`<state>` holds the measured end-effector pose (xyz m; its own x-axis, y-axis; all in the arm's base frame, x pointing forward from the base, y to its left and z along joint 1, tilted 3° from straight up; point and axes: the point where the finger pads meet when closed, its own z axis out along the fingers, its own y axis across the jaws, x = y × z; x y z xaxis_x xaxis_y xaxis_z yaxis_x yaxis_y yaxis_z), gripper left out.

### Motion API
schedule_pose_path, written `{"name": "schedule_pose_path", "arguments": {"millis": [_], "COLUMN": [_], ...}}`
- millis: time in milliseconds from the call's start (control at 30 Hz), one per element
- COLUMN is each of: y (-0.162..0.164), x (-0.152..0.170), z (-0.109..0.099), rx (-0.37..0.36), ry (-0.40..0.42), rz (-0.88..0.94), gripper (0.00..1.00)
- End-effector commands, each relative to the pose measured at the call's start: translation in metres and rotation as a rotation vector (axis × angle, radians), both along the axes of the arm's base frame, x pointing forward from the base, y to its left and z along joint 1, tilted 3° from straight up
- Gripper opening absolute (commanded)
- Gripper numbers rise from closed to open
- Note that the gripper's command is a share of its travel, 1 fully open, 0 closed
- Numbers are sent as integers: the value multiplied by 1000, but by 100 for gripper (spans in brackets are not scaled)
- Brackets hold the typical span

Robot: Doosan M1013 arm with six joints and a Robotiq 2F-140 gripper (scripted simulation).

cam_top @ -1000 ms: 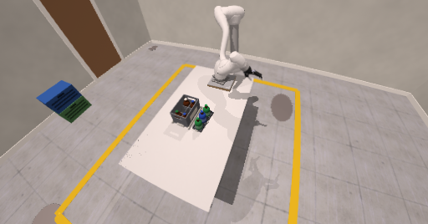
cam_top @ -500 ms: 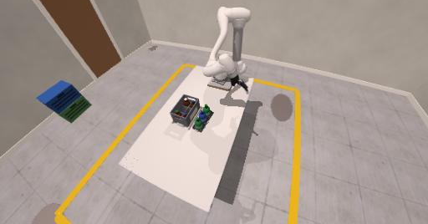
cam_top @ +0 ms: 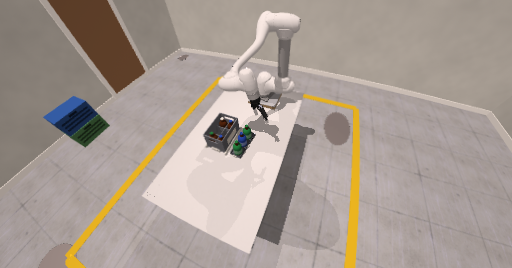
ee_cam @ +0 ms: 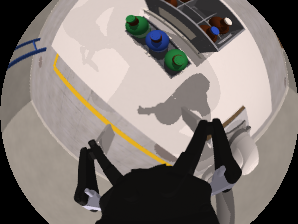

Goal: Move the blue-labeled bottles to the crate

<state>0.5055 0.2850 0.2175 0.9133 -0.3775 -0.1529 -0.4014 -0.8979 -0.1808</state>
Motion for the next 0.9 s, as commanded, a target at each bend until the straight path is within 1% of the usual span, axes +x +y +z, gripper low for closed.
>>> {"name": "schedule_pose_path", "arguments": {"millis": [0,67,133,167,233,267,300,333,433,500,600,633,767,800,867], "y": [-55,-81,-81,-122,-146,-159,-176,-192,-243,-276,-324,-335,-335,-335,-335], "x": [46,69,69,96,105,114,121,130,149,161,180,185,185,185,185], "z": [-2,-3,-3,-4,-4,-4,-4,-4,-4,-4,-4,-4,-4,-4,-4], "rx": [-77,-77,-77,-111,-171,-171,-196,-196,-251,-269,-278,-278,-278,-278,-278], "ry": [-18,-18,-18,-23,-28,-28,-29,-29,-28,-27,-27,-27,-27,-27,-27], "rz": [-53,-53,-53,-78,-123,-123,-141,-141,-181,-195,-202,-202,-202,-202,-202], "gripper": [100,100,100,100,100,100,100,100,100,100,100,100,100,0,0]}}
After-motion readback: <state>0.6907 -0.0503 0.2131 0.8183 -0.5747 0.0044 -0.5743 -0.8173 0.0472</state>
